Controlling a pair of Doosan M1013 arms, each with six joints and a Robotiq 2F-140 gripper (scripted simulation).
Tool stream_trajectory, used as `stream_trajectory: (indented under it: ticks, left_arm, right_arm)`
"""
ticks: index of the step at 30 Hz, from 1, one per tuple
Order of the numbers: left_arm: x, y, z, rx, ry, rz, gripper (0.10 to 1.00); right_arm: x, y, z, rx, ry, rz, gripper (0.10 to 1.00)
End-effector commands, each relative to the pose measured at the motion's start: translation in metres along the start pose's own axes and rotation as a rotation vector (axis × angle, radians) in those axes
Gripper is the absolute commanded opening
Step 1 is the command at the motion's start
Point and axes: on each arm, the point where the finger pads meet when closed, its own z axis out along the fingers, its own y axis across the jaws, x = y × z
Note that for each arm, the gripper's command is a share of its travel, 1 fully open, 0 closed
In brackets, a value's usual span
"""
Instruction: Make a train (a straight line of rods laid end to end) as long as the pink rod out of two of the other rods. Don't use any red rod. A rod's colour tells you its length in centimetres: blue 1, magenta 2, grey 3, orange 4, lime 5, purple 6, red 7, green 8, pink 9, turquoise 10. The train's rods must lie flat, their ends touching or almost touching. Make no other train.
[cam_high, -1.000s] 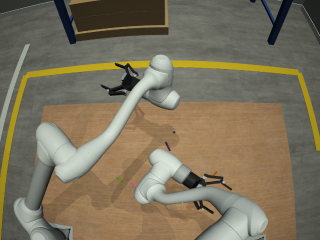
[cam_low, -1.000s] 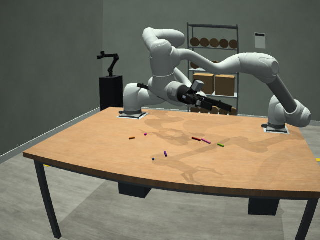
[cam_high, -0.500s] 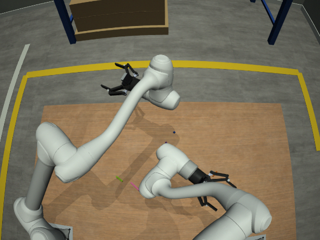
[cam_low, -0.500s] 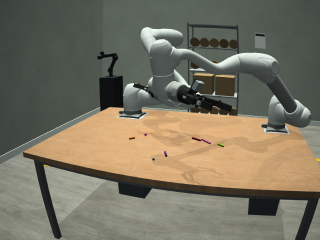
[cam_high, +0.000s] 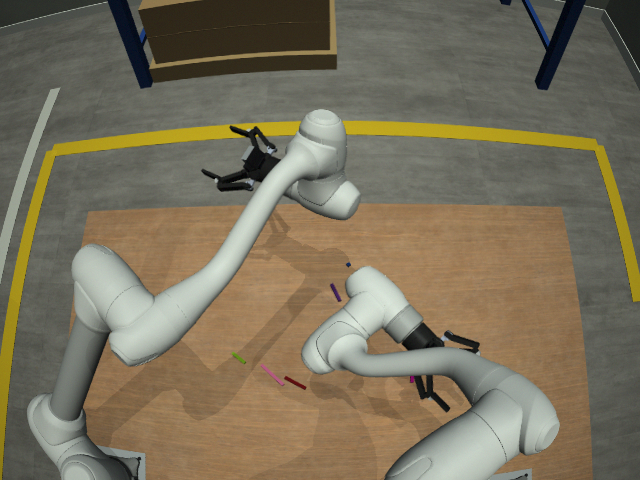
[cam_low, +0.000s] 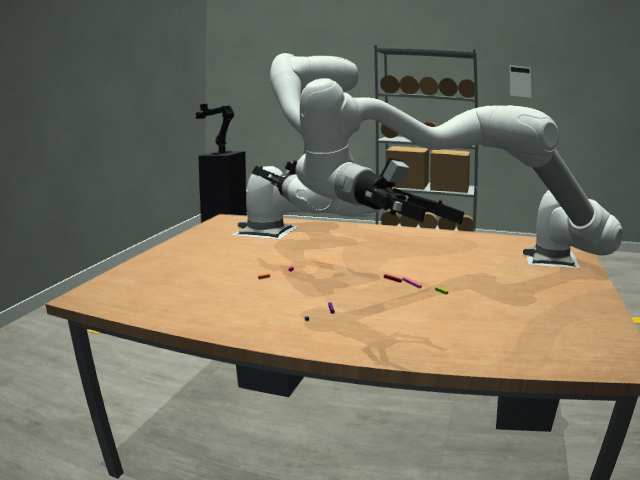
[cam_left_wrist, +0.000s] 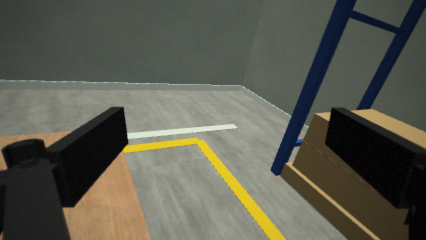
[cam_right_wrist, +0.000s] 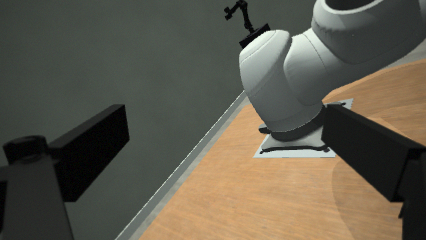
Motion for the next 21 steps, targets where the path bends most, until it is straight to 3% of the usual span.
stream_trajectory:
  ticks: [1,5,21]
  left_arm:
    - [0.002,0.000,0.000,0.000,0.000,-0.002,1.000]
    - [0.002,0.000,0.000,0.000,0.000,-0.002,1.000]
    - [0.002,0.000,0.000,0.000,0.000,-0.002,1.000]
  right_arm:
    - [-0.010,-0.011,0.007,-0.040,0.009,0.046,1.000]
    - [-0.017,-0.019,0.013,-0.068,0.018,0.080,1.000]
    - [-0.079,-0.079,0.074,-0.316,0.144,0.404,1.000]
